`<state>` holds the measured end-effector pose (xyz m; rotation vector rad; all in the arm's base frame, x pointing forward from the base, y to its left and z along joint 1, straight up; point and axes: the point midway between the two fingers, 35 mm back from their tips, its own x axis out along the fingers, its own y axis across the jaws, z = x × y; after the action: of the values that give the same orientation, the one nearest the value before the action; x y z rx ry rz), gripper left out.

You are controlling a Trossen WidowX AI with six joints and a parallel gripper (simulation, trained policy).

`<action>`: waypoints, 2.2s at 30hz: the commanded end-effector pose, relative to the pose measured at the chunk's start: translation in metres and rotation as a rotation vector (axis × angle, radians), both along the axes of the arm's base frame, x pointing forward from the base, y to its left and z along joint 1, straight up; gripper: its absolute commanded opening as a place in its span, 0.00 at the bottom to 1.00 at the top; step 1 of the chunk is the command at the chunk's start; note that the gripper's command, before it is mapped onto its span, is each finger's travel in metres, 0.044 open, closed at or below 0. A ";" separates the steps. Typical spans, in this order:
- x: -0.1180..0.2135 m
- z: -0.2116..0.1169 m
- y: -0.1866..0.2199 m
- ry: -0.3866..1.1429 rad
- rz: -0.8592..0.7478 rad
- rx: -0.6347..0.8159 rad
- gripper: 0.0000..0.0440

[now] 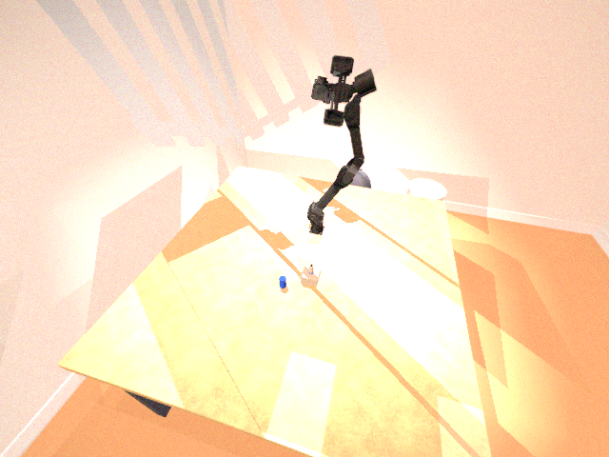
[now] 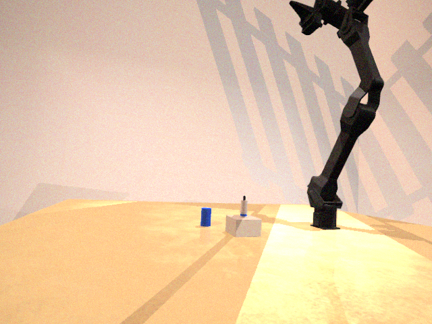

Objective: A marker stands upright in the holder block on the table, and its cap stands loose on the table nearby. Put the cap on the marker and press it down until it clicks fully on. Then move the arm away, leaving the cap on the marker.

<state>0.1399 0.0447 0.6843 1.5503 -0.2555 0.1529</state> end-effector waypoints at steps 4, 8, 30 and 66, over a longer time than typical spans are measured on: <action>0.001 -0.004 -0.008 0.016 0.016 0.026 0.68; 0.002 -0.009 -0.016 0.033 0.038 0.047 0.55; 0.015 -0.040 -0.054 0.139 0.175 0.171 0.67; 0.070 -0.104 -0.105 0.325 0.359 0.384 0.73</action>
<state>0.2054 -0.0570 0.5855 1.9526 0.2503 0.1434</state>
